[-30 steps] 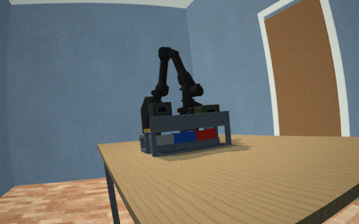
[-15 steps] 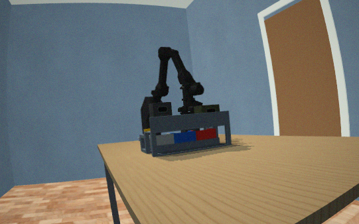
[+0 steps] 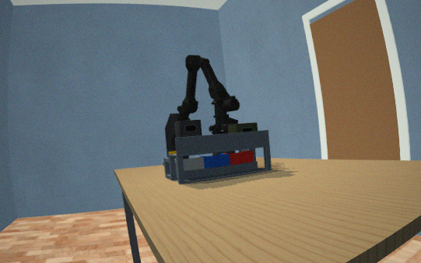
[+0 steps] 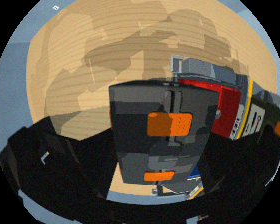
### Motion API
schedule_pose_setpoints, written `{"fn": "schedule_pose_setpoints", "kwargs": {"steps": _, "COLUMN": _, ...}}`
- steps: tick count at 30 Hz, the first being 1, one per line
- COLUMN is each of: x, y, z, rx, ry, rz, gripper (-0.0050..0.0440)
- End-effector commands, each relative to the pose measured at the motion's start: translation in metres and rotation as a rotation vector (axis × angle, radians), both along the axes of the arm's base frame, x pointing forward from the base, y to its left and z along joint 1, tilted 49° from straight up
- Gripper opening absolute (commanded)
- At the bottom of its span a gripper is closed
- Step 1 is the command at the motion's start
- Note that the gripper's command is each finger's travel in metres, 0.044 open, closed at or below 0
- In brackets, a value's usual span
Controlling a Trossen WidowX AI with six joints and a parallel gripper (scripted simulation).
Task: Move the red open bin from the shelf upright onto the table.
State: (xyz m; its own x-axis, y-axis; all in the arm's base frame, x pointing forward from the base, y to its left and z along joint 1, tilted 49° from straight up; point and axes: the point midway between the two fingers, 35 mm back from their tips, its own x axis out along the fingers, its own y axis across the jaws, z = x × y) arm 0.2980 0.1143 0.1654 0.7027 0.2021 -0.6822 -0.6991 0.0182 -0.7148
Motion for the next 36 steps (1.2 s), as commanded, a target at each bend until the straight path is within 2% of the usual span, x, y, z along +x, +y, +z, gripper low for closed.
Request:
{"fn": "schedule_pose_setpoints", "kwargs": {"steps": 1, "x": 0.0011, "y": 0.0001, "z": 0.0188, "rx": 0.022, "ry": -0.053, "rz": -0.002, "gripper": 0.0}}
{"fn": "schedule_pose_setpoints", "kwargs": {"steps": 36, "x": 0.0028, "y": 0.0005, "z": 0.0165, "rx": 0.024, "ry": -0.058, "rz": -0.002, "gripper": 0.0}}
